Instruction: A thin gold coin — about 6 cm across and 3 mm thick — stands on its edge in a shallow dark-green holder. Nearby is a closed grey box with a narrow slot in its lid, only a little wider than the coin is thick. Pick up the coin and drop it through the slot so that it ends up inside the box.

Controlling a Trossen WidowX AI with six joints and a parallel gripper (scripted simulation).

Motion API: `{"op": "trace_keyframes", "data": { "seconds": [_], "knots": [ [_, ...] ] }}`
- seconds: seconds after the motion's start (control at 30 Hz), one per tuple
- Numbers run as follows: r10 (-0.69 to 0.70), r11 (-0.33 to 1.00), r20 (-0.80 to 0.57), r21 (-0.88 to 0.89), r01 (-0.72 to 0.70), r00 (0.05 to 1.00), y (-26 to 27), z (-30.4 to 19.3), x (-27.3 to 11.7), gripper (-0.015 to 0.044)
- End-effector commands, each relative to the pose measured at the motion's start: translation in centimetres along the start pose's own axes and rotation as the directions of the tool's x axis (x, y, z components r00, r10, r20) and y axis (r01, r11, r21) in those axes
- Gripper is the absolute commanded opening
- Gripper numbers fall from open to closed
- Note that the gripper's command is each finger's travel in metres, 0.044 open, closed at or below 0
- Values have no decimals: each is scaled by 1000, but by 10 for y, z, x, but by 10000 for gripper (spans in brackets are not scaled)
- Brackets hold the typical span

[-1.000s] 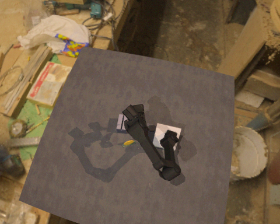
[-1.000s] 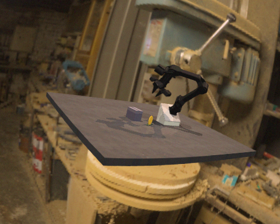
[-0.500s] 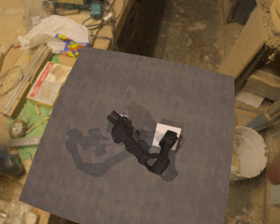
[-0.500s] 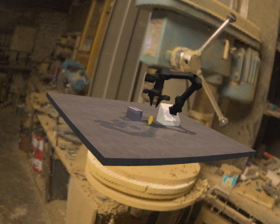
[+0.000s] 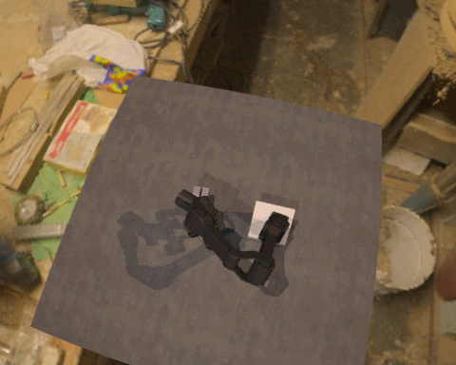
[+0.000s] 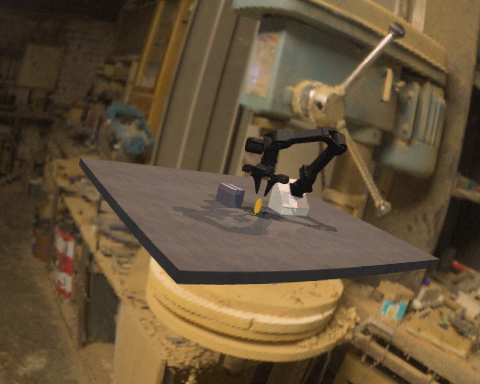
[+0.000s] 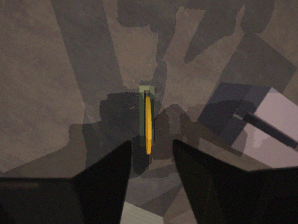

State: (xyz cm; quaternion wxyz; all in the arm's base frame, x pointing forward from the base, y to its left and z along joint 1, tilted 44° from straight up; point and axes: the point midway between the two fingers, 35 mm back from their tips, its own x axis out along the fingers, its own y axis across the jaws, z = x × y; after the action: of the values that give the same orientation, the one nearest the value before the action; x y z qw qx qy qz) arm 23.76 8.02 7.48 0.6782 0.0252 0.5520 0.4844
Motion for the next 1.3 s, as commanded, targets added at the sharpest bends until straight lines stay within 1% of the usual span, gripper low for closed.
{"op": "trace_keyframes", "data": {
  "seconds": [0.0,1.27],
  "knots": [
    [3,1000,3,4,-3,1000,0,0,6,161],
    [6,1000,5,4,-6,1000,1,0,67,161]
  ]
}}
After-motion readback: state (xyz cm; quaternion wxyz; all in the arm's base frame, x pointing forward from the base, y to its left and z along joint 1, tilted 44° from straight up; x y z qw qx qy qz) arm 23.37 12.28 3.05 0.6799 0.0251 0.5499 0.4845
